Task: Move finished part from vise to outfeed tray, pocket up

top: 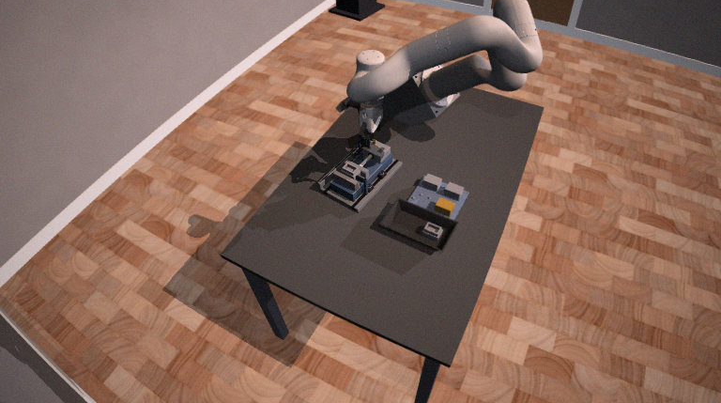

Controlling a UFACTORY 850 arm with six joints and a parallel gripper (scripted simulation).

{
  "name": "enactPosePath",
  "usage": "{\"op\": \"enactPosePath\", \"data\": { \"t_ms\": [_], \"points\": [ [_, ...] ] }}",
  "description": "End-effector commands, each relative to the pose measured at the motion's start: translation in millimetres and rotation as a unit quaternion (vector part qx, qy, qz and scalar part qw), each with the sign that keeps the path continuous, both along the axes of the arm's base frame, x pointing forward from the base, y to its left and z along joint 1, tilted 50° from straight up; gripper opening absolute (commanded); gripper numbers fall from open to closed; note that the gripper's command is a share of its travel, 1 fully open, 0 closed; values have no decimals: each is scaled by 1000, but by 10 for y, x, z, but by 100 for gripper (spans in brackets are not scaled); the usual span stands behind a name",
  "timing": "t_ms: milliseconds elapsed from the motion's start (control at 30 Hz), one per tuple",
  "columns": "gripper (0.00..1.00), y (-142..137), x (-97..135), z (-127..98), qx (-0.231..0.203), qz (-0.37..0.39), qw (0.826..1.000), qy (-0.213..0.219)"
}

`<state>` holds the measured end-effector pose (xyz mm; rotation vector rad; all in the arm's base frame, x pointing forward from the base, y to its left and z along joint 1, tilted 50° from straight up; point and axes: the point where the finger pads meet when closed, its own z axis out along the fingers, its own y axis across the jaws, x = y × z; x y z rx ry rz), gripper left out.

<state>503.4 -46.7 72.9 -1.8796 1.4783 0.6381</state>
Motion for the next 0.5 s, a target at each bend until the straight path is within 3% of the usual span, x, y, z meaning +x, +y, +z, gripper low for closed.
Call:
{"op": "enactPosePath", "data": {
  "t_ms": [0,233,467],
  "points": [
    [100,15,255,-326,8,-27,999,35],
    [100,82,493,-785,16,-65,995,79],
    [100,93,519,-846,17,-70,994,85]
  ]
}}
